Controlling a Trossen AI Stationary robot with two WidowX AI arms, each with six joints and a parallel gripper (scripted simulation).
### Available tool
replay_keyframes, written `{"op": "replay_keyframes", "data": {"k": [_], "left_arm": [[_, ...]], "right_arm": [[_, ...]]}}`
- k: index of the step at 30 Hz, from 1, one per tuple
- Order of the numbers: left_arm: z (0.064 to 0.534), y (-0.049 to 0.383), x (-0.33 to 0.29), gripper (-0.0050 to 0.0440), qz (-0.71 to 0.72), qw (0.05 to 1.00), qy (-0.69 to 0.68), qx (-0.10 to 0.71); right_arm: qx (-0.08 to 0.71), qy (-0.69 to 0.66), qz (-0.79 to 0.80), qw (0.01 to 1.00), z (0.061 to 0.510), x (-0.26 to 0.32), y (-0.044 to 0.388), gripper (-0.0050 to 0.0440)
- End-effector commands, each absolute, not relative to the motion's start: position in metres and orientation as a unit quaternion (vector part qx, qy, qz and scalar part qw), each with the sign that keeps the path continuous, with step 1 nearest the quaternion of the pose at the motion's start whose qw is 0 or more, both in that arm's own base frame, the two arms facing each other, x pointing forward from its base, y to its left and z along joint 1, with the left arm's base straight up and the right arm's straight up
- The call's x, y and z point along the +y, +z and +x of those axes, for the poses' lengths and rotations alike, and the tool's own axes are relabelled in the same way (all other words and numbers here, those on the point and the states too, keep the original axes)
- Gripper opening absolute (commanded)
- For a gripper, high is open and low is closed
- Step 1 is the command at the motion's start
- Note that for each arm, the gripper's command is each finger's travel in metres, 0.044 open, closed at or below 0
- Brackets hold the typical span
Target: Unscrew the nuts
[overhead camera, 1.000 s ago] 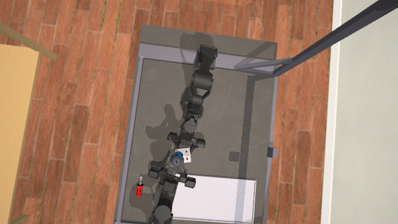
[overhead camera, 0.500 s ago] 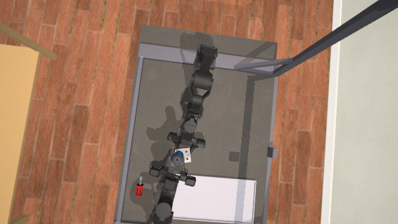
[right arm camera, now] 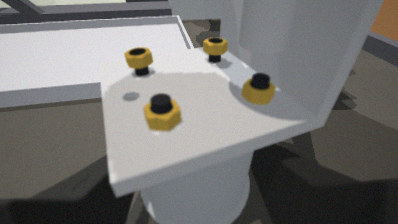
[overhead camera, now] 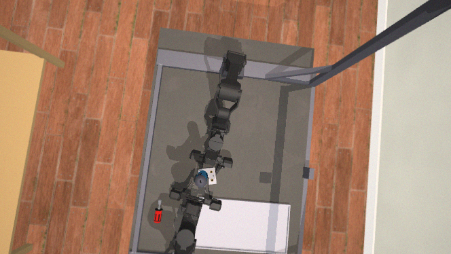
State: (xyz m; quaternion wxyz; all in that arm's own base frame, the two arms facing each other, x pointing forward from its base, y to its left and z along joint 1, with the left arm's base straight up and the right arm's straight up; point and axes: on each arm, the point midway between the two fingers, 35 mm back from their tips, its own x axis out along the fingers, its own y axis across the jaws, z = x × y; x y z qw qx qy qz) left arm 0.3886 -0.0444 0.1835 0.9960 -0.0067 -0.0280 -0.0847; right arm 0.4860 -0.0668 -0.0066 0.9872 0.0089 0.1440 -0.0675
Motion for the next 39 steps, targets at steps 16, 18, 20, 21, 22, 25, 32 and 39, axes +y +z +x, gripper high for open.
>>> {"op": "replay_keyframes", "data": {"k": [16,18,20,21,22,25,32,39], "left_arm": [[0.391,0.194,-0.042,0.0161,-0.008,0.995,-0.083,-0.055],[0.392,0.201,-0.043,0.0161,-0.005,0.995,-0.084,-0.056],[0.393,0.197,-0.044,0.0161,-0.004,0.995,-0.084,-0.049],[0.393,0.197,-0.045,0.0161,-0.004,0.995,-0.084,-0.049],[0.394,0.196,-0.045,0.0161,-0.004,0.995,-0.084,-0.049],[0.391,0.191,-0.045,0.0161,-0.004,0.995,-0.084,-0.045],[0.389,0.174,-0.045,0.0161,0.002,0.995,-0.087,-0.04],[0.391,0.168,-0.044,0.0161,0.002,0.995,-0.087,-0.047]], "right_arm": [[0.124,-0.068,0.009,0.99,0.492,-0.068,0.01,0.024],[0.124,-0.068,0.009,0.99,0.492,-0.068,0.01,0.024],[0.124,-0.068,0.009,0.99,0.492,-0.068,0.01,0.024],[0.124,-0.068,0.009,0.99,0.492,-0.068,0.01,0.024],[0.124,-0.068,0.009,0.99,0.492,-0.068,0.01,0.024],[0.124,-0.068,0.009,0.99,0.492,-0.068,0.01,0.024],[0.124,-0.068,0.009,0.99,0.492,-0.068,0.01,0.024],[0.124,-0.068,0.009,0.99,0.492,-0.068,0.01,0.024]]}}
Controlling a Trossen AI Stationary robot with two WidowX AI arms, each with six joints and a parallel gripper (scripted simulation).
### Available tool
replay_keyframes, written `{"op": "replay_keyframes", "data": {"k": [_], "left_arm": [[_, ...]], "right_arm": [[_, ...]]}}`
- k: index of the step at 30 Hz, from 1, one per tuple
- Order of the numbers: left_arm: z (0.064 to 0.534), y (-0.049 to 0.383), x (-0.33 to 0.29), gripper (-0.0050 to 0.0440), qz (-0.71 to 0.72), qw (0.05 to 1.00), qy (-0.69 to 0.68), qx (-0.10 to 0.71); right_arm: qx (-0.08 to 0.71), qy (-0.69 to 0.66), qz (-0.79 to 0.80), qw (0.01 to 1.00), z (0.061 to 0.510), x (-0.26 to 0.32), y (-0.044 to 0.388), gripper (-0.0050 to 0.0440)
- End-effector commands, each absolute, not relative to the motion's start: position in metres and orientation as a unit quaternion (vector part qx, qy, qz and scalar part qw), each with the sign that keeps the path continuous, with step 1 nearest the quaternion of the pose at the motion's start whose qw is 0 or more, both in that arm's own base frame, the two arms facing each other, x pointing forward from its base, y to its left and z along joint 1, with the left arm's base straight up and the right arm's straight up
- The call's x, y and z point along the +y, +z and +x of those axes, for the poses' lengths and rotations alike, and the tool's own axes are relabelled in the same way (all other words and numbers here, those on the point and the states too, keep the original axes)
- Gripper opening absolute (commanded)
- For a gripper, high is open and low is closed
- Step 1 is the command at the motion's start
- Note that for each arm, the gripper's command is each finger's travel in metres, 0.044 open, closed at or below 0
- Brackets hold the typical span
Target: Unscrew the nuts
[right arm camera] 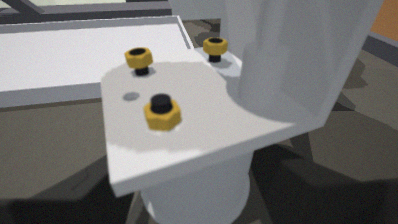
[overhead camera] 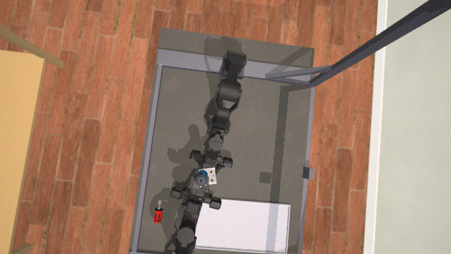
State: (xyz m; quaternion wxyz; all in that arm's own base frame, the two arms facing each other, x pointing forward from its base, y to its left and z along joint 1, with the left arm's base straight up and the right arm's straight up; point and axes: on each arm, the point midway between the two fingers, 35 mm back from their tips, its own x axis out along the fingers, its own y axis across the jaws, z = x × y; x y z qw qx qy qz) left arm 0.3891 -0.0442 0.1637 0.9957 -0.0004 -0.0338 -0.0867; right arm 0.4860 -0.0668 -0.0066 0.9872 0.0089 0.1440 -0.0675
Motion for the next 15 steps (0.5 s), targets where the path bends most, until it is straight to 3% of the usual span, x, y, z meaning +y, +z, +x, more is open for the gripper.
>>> {"op": "replay_keyframes", "data": {"k": [1,15], "left_arm": [[0.391,0.168,-0.044,0.0161,0.002,0.995,-0.087,-0.047],[0.391,0.173,-0.043,0.0161,0.002,0.995,-0.086,-0.051]], "right_arm": [[0.124,-0.068,0.009,0.99,0.492,-0.068,0.01,0.024],[0.124,-0.068,0.009,0.99,0.492,-0.068,0.01,0.024]]}}
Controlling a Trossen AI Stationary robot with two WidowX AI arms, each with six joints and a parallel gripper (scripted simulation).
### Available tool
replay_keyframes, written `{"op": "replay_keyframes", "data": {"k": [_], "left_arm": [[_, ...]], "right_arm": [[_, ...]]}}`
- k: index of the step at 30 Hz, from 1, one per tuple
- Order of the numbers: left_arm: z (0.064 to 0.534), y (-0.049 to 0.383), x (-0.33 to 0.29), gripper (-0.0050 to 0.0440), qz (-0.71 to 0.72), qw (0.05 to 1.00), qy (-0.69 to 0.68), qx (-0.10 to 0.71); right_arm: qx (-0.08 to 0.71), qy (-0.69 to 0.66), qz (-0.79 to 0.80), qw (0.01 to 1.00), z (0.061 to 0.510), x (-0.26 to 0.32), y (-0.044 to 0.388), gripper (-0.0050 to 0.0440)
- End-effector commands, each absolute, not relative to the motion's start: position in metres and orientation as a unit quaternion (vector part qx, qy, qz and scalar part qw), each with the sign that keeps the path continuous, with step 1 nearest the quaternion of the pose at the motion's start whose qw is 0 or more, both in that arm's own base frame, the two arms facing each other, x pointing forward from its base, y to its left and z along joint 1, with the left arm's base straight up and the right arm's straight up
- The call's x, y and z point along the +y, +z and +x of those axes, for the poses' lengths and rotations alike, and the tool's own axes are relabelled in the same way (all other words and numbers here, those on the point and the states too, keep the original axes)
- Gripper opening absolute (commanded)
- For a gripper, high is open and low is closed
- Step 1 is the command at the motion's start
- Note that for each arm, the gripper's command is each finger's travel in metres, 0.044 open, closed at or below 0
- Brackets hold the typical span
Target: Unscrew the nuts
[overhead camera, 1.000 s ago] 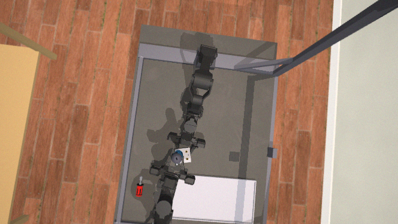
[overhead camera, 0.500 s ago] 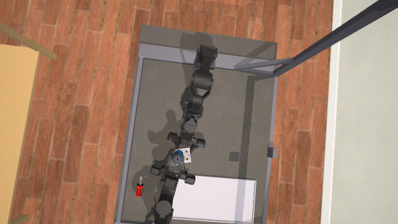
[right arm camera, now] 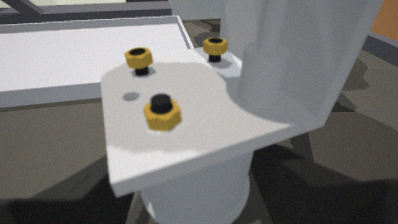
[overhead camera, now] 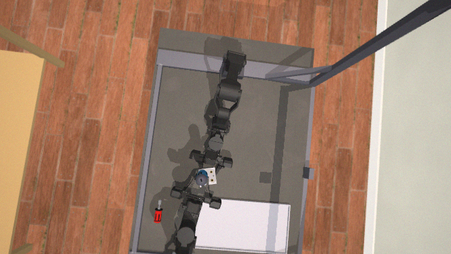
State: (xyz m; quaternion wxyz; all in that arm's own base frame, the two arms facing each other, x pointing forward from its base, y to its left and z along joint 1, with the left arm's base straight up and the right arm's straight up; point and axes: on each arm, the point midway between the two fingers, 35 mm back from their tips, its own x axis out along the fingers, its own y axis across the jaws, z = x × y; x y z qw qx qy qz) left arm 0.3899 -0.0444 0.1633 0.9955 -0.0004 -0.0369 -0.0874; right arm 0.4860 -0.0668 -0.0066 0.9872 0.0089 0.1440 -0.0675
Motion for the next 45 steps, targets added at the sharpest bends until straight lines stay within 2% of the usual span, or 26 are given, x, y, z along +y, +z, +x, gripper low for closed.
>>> {"op": "replay_keyframes", "data": {"k": [1,24,30,45], "left_arm": [[0.392,0.171,-0.043,0.0161,0.002,0.995,-0.086,-0.049],[0.387,0.137,-0.043,0.0161,0.002,0.995,-0.086,-0.042],[0.392,0.152,-0.043,0.0161,0.002,0.996,-0.086,-0.027],[0.391,0.146,-0.043,0.0161,0.001,0.996,-0.087,-0.016]], "right_arm": [[0.124,-0.068,0.009,0.99,0.492,-0.068,0.01,0.024],[0.124,-0.068,0.009,0.99,0.492,-0.068,0.01,0.024],[0.124,-0.068,0.009,0.99,0.492,-0.068,0.01,0.024],[0.124,-0.068,0.009,0.99,0.492,-0.068,0.01,0.024]]}}
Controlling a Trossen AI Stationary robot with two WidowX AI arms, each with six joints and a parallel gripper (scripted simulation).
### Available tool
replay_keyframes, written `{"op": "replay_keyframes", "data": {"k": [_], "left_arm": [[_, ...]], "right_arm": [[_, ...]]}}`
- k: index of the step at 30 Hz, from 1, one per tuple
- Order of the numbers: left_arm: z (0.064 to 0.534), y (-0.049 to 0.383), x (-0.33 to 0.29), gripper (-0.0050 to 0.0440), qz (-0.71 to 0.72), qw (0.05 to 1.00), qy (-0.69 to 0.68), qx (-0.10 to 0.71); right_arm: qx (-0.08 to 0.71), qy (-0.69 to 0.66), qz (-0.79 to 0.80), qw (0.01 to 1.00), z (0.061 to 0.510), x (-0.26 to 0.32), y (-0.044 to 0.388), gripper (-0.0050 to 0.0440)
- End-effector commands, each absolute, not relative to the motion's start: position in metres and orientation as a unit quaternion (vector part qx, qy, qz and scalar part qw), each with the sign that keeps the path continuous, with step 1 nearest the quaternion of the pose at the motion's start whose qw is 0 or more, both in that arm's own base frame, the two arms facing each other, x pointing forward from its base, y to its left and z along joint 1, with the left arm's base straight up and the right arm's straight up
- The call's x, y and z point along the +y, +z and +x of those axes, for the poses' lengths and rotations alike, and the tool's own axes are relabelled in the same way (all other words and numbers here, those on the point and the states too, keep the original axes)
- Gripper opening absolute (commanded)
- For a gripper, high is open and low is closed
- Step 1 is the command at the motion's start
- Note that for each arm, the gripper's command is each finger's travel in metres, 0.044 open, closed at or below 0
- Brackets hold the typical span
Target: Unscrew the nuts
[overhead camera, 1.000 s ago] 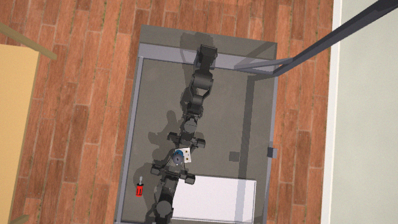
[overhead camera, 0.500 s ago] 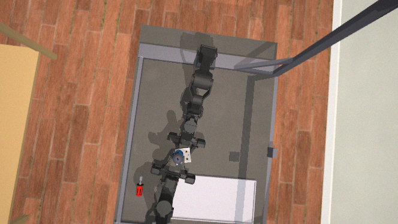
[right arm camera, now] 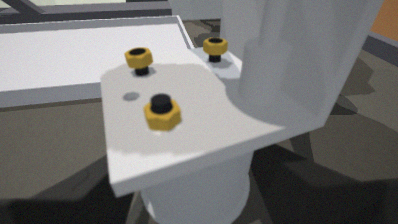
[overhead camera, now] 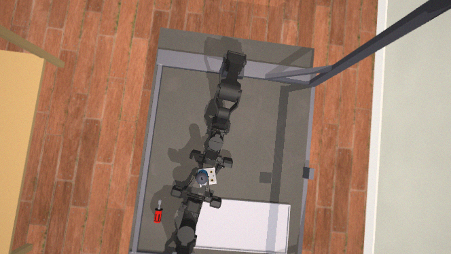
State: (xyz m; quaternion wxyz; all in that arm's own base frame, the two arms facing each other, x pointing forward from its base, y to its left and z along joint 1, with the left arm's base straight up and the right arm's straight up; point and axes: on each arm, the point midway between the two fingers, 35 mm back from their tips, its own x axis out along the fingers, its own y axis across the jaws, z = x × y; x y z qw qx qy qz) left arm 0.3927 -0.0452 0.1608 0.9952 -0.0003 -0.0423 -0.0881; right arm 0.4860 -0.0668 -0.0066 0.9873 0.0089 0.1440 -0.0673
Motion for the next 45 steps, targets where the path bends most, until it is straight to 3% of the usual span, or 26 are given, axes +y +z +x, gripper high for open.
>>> {"op": "replay_keyframes", "data": {"k": [1,45], "left_arm": [[0.391,0.146,-0.043,0.0161,0.001,0.996,-0.087,-0.016],[0.392,0.174,-0.044,0.0161,0.0,0.996,-0.087,-0.024]], "right_arm": [[0.124,-0.068,0.009,0.99,0.492,-0.068,0.01,0.024],[0.124,-0.068,0.009,0.99,0.492,-0.068,0.01,0.024]]}}
